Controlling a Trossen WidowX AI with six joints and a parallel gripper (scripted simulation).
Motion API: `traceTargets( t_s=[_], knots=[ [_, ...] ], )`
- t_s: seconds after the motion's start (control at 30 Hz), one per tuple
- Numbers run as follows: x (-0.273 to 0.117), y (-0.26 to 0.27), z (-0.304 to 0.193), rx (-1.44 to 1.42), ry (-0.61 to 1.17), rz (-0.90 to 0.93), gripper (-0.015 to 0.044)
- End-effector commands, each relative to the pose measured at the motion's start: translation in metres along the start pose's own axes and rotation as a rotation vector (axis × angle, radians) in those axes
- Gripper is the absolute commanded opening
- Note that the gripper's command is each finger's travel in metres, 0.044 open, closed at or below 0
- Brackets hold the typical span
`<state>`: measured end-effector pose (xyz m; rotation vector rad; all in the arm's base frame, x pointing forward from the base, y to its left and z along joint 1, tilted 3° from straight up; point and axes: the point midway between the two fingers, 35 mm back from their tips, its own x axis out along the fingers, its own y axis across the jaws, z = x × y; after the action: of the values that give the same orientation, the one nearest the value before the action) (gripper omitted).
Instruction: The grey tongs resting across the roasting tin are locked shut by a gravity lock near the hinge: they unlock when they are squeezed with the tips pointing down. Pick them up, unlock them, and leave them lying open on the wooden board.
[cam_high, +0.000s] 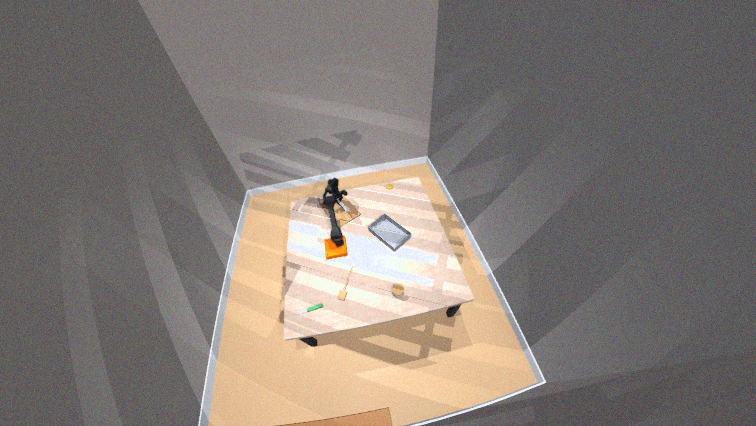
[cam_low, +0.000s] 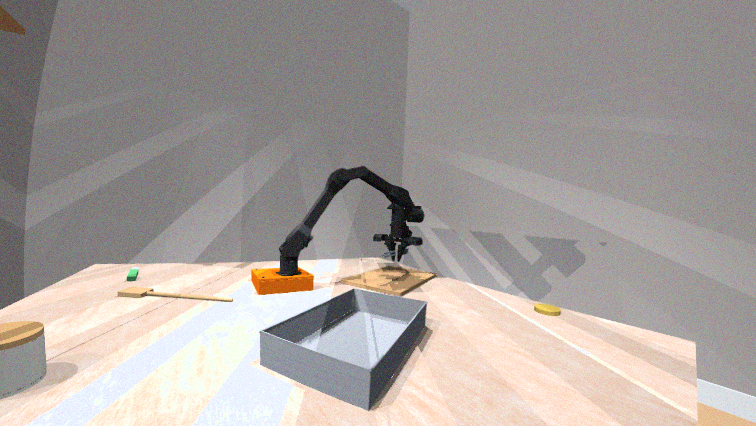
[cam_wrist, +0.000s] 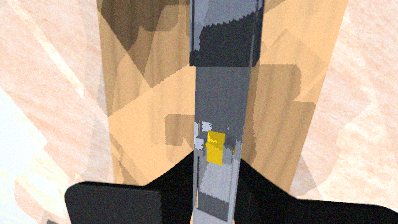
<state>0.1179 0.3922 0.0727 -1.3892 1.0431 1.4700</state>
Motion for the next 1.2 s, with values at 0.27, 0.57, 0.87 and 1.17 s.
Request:
traceTargets(
  t_s=[0.27, 0.57, 0.87, 1.17],
  knots=[
    [-0.002, 0.011, 0.011, 0.056, -0.008, 0.002, -0.0150],
    [-0.009, 0.004, 0.016, 0.106, -0.163, 0.008, -0.0150],
    [-0.024, -0.004, 0.020, 0.156, -0.378, 0.013, -0.0150],
    [-0.044, -0.009, 0.020, 0.179, -0.587, 0.013, -0.0150]
  ],
)
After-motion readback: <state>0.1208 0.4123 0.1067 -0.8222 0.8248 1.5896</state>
